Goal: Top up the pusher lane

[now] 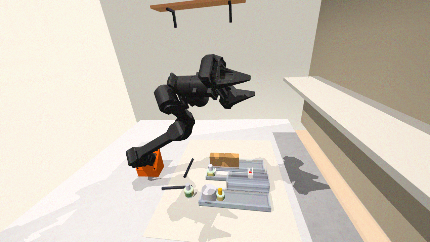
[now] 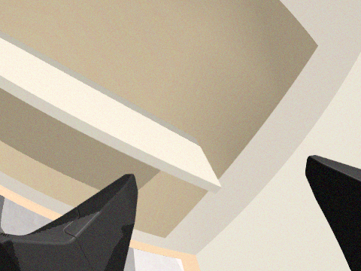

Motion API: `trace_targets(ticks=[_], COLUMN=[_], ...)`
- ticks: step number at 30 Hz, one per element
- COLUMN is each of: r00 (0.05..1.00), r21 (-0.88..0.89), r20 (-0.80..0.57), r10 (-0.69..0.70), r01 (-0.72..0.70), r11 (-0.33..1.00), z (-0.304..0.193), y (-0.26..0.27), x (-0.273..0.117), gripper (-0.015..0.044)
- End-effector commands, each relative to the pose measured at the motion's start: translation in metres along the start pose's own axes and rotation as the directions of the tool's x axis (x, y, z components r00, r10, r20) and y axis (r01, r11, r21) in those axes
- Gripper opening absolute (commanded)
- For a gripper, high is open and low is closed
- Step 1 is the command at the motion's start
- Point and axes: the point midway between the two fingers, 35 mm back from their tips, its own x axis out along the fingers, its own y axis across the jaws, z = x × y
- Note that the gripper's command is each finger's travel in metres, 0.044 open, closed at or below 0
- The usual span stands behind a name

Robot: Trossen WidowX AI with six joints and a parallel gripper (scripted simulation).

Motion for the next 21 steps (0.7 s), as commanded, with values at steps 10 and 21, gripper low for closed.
trace_targets(ticks=[10, 21], r00=[0.967, 0.806], r21=[0.102, 0.325], r20=[0.144, 0.264], r10=[-0.21, -0.53], r01=[0.197, 0.443], r11=[0.975, 0.836], z=[0.029, 0.039], y=[-0.083, -0.189], x=[-0.056, -0.158], gripper=[0.044, 0.044])
